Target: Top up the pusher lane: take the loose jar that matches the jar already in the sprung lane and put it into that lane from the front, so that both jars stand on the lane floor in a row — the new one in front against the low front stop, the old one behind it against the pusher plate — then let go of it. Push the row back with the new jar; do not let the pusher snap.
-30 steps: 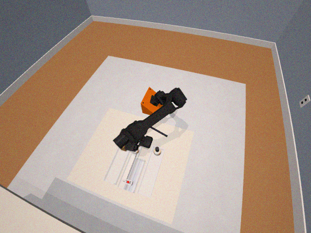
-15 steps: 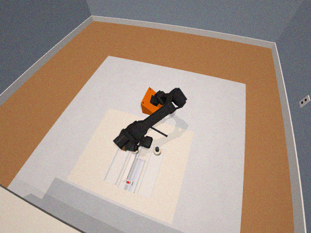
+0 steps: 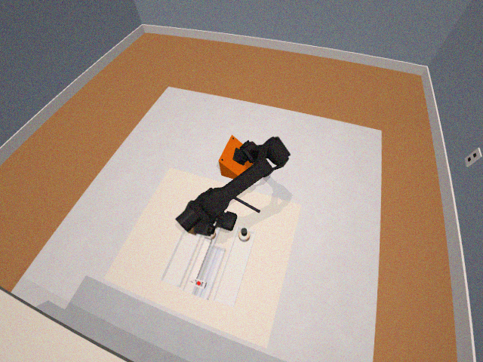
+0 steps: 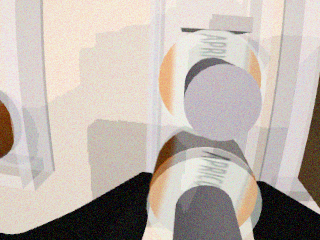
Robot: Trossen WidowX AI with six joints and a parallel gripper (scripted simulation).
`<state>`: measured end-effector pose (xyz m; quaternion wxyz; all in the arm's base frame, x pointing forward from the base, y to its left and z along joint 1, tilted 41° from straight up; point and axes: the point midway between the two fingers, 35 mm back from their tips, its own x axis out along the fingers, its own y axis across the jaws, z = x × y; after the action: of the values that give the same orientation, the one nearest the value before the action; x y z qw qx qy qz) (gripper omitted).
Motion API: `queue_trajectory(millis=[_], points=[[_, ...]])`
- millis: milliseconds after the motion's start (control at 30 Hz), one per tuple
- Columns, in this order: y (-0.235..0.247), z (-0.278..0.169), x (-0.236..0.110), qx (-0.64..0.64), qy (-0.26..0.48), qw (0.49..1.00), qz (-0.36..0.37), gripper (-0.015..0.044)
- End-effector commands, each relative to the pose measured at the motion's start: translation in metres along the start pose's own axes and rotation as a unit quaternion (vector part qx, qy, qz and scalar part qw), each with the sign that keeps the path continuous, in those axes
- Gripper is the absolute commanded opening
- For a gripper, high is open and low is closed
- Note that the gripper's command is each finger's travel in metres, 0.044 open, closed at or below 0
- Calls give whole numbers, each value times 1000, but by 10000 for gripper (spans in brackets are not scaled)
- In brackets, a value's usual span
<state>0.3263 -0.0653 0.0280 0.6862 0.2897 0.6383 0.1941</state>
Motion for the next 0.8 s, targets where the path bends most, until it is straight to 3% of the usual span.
queue_trajectory(millis=[0,767], points=[[1,7,-2,-7,-12,1000,2,0],[1,9,0,-7,-12,1000,2,0]])
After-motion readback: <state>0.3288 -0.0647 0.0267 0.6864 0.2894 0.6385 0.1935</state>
